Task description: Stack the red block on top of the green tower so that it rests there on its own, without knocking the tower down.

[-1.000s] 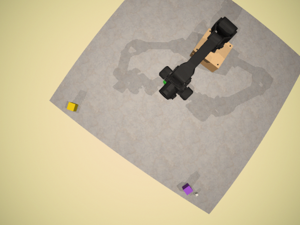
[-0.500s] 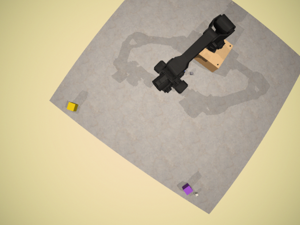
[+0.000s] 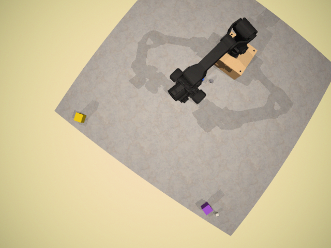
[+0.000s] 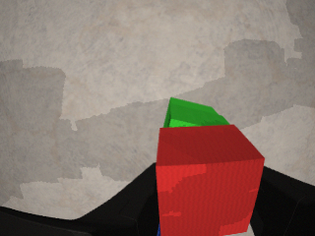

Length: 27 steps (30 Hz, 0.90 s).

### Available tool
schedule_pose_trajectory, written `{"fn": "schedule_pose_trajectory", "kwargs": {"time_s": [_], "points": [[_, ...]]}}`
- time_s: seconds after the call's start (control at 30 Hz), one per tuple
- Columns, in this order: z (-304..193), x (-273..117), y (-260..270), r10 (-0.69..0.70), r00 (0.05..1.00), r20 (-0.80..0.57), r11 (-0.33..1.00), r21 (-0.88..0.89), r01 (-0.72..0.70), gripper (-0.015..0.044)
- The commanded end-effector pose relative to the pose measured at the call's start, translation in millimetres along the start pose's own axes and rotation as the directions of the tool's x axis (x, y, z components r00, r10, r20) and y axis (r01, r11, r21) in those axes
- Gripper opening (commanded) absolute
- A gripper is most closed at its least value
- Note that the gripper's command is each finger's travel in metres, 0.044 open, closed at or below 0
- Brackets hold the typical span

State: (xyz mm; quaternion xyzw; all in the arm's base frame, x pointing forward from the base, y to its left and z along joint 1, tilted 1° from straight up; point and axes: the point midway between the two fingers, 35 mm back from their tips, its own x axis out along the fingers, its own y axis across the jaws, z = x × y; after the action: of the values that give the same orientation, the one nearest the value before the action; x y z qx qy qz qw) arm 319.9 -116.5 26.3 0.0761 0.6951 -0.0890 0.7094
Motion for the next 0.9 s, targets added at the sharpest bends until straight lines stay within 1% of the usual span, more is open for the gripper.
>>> {"fn": "schedule_pose_trajectory", "kwargs": {"time_s": [0.0,0.73,0.87], "points": [[-0.7,2.1,-0.6,-0.004,1.000,-0.003,1.000,-0.004,0.004,0.0000],[-0.6,-0.3,-0.5,-0.004,1.000,-0.003,1.000,-0.004,0.004,0.0000],[-0.7,1.7,0.1,0.000,1.000,-0.002,1.000,0.000,0.000,0.0105]]}}
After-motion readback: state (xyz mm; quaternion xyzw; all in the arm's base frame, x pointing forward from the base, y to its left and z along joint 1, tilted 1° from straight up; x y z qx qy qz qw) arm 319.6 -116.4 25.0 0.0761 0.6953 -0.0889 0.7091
